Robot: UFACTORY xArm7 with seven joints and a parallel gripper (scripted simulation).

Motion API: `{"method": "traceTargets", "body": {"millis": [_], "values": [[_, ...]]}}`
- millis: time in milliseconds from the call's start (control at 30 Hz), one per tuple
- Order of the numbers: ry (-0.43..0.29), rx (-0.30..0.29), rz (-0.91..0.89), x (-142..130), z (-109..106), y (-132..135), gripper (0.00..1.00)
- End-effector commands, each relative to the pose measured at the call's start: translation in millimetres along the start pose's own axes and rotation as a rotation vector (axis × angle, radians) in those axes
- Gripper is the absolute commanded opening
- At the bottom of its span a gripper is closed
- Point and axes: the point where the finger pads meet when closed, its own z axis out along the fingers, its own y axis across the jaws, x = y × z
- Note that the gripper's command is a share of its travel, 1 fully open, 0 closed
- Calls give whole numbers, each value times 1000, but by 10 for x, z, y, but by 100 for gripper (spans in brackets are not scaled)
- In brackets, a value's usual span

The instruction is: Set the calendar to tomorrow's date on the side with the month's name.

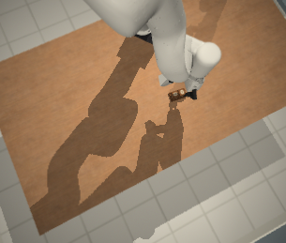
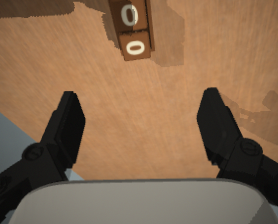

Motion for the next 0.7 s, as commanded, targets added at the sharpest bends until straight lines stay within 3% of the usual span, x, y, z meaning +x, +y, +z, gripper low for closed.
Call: {"method": "traceTargets", "body": {"millis": [0, 167, 233, 667], "values": [[9, 23, 167, -128, 9, 62, 100], [8, 25, 232, -175, 18, 97, 100], [6, 26, 357, -265, 41, 176, 100], [5, 18, 663, -477, 120, 422, 100]]}}
